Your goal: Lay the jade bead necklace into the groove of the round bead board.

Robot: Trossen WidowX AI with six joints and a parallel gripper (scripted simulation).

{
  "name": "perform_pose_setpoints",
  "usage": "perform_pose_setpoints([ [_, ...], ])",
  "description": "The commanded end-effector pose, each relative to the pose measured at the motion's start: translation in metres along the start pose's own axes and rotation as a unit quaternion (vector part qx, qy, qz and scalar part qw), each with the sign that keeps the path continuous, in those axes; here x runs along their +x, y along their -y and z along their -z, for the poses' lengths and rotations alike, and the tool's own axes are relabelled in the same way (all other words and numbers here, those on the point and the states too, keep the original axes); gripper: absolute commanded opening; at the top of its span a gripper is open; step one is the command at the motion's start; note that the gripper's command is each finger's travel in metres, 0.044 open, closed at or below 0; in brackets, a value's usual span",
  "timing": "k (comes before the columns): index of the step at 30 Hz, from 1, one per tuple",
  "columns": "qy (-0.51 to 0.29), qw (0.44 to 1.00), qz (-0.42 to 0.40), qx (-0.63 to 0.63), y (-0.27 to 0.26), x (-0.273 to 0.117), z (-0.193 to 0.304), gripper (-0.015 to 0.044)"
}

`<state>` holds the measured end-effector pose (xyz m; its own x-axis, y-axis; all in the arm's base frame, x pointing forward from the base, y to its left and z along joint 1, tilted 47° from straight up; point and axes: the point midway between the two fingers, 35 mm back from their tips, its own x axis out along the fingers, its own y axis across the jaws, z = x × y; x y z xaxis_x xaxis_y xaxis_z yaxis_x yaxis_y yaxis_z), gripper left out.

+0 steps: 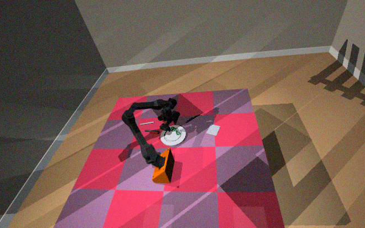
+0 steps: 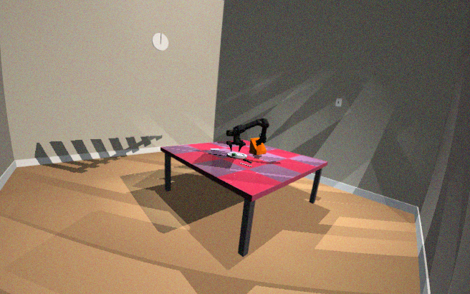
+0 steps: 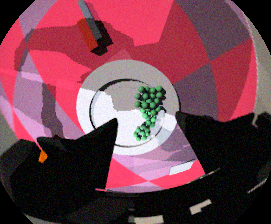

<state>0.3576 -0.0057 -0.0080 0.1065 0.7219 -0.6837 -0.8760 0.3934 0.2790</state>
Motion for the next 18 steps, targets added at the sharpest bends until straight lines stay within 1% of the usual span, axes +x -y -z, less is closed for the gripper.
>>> perform_pose_setpoints([
  [1, -0.001, 1.0, -0.004, 0.001, -0.002, 0.01, 0.001, 0.038],
  [2, -0.001, 1.0, 0.0, -0.001, 0.0, 0.002, 0.0, 0.038],
  [5, -0.001, 1.0, 0.0, -0.001, 0.0, 0.004, 0.0, 0.038],
  [18, -0.001, 1.0, -0.003, 0.0, -0.001, 0.024, 0.0, 0.038],
])
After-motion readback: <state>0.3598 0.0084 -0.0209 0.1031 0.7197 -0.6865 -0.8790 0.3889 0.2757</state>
